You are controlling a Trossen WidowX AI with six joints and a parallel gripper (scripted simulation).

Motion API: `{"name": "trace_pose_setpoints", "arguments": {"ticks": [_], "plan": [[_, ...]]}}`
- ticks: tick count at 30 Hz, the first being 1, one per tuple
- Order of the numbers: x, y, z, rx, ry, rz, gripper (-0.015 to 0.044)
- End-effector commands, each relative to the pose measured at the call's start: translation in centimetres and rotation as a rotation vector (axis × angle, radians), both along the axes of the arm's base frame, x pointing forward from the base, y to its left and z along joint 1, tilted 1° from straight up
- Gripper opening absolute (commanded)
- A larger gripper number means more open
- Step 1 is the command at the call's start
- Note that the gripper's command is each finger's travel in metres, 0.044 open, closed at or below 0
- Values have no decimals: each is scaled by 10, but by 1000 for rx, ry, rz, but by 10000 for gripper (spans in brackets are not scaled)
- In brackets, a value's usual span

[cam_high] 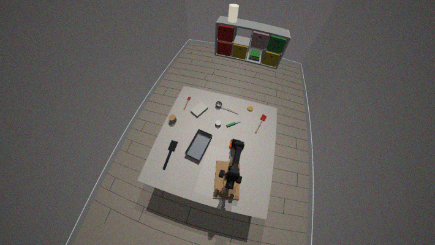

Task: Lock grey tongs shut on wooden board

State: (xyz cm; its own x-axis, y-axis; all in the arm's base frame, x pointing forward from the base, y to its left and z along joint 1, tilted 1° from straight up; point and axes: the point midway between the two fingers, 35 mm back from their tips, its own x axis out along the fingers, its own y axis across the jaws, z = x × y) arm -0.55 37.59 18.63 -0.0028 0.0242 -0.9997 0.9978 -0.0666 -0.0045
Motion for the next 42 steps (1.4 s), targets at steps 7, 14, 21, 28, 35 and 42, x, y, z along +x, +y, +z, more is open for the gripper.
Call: {"name": "trace_pose_setpoints", "arguments": {"ticks": [7, 14, 21, 28, 35, 42], "plan": [[-2, 7, -3, 124, -10, 17, -150], [-3, 12, -5, 226, -19, 22, -150], [-3, 15, -6, 327, -28, 25, -150], [-4, 16, -7, 427, -35, 23, -150], [-4, 16, -8, 527, -42, 24, -150], [-5, 14, -8, 629, -49, 24, -150]]}}
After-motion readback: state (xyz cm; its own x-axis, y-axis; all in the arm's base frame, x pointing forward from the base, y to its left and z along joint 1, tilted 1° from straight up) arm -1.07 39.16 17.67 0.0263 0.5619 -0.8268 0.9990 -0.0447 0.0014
